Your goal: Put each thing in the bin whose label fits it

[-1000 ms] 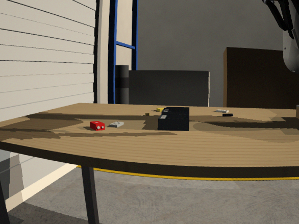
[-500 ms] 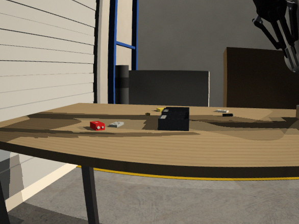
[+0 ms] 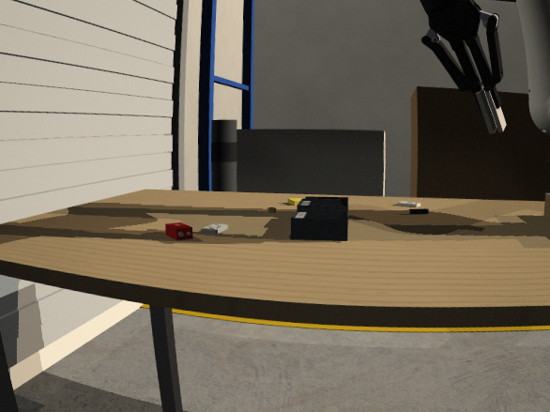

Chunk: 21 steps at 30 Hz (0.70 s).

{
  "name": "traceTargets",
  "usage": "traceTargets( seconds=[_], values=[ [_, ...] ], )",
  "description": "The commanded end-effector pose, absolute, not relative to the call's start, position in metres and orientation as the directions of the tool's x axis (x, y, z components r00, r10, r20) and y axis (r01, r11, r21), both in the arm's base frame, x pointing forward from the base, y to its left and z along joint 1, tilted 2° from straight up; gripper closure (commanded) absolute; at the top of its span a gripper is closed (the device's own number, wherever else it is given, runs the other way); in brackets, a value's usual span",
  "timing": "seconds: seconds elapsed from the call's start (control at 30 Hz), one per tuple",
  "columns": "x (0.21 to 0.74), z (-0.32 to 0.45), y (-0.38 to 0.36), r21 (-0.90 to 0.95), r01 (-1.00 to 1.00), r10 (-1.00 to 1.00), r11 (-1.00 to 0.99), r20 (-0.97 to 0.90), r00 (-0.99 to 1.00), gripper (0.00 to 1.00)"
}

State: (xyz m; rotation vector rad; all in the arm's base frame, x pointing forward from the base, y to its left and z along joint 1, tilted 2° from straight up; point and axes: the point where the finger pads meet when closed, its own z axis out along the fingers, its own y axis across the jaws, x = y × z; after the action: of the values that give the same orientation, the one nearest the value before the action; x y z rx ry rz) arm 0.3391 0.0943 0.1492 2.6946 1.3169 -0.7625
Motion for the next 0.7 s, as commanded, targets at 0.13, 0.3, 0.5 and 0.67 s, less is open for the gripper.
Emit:
traceTargets(
  seconds=[0.13,0.3,0.5,0.67],
  values=[
    [0.371,0.148,0.067,-0.062,0.587,0.568,-0.807,-0.35,0.745,0.85],
    [0.388,0.15,0.049,-0.022,0.476,0.462,-0.879,-0.288,0.839,0.85],
    [0.41,0.154,0.024,0.014,0.316,0.307,-0.949,-0.202,0.93,0.85],
    [0.425,0.159,0.003,0.029,0.176,0.171,-0.984,-0.129,0.977,0.85]
  ],
)
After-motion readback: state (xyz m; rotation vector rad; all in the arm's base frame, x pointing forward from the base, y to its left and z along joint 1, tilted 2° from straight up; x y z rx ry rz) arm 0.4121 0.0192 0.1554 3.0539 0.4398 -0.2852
